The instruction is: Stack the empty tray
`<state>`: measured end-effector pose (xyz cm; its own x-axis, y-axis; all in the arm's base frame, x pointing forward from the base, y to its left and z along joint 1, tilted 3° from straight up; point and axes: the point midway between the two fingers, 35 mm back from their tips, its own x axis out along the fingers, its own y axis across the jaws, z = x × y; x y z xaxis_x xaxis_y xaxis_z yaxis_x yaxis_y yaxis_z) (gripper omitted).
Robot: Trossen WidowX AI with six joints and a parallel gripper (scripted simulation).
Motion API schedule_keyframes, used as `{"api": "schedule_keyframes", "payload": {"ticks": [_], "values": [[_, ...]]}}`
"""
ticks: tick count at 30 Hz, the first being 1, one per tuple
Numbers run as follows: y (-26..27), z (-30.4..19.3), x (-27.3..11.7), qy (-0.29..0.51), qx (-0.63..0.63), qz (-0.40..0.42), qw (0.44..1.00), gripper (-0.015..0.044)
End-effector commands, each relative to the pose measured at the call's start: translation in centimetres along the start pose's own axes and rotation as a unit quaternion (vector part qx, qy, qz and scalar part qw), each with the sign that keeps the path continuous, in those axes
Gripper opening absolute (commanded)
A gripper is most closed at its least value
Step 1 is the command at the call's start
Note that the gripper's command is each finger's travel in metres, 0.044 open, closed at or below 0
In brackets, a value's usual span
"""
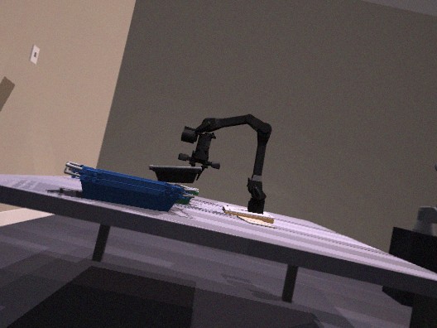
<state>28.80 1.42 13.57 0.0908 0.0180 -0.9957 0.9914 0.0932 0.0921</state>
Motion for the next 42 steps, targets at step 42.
{"api": "schedule_keyframes", "payload": {"ticks": [42], "values": [[-0.7, 0.0, 2.5, 0.000, 0.001, -0.008, 1.000, 0.0147]]}}
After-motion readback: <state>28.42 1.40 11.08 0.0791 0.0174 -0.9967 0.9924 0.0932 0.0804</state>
